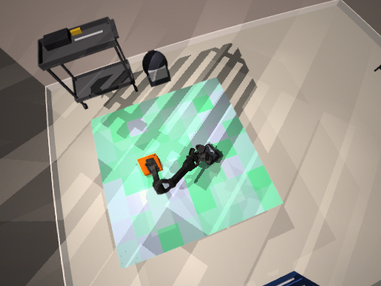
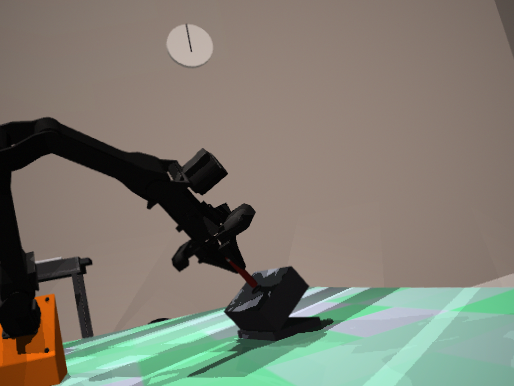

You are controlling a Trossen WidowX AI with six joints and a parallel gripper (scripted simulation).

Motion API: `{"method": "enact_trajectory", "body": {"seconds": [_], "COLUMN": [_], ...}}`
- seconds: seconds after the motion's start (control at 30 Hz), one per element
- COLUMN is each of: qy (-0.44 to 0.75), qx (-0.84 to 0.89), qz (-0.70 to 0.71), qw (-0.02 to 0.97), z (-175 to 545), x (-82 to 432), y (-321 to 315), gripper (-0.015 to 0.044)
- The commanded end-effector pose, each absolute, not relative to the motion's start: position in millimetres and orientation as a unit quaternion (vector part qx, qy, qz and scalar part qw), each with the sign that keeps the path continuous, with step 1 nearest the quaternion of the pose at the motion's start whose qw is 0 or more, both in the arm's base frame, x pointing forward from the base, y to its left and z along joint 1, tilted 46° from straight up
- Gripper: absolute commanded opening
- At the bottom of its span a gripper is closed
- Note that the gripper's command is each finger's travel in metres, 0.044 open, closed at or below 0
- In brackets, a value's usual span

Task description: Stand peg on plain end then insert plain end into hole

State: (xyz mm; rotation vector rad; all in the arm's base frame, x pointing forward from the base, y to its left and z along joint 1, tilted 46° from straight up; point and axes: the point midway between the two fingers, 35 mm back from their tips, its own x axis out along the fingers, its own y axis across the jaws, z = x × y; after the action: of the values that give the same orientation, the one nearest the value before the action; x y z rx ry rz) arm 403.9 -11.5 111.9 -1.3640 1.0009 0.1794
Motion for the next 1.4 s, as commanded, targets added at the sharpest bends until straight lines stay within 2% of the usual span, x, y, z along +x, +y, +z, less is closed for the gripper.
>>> {"method": "enact_trajectory", "body": {"seconds": [0.0,1.37], "qy": [0.443,0.442], "qx": [-0.603,-0.603], "qz": [0.081,0.079], "qw": [0.658,0.66], "z": [109.8,104.9], "x": [403.5,400.0], "y": [-11.8,-11.9], "gripper": [0.0,0.0]}}
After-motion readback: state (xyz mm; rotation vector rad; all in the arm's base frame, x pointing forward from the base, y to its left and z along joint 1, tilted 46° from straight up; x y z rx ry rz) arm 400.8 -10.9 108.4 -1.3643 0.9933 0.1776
